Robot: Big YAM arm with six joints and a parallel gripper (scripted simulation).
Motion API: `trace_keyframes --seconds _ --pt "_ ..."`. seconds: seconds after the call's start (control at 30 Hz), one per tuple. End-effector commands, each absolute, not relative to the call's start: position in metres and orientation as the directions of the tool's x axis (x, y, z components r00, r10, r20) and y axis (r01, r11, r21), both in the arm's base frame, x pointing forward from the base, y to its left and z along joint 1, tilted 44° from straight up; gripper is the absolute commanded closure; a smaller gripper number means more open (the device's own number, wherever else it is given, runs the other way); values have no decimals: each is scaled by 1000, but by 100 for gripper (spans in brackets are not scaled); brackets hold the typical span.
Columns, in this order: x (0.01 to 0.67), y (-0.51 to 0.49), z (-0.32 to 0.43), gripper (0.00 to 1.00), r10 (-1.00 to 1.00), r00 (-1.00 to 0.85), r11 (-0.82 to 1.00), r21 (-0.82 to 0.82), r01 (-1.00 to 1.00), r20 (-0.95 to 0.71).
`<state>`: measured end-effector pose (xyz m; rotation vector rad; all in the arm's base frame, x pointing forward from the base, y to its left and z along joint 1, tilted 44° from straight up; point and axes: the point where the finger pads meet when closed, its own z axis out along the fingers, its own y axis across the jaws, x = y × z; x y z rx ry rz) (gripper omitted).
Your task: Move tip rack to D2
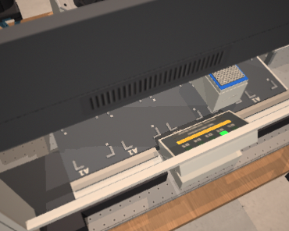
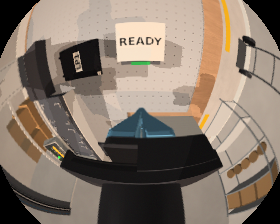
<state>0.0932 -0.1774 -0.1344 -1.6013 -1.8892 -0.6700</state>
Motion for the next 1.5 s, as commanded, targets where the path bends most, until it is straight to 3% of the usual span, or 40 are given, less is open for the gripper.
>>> trace_keyframes --seconds 0.0,1.47 --pt "97 -178 -142 100 715 -125 161 12 987 688" --pt "94 -149 -186 100 731 -133 158 23 987 670"
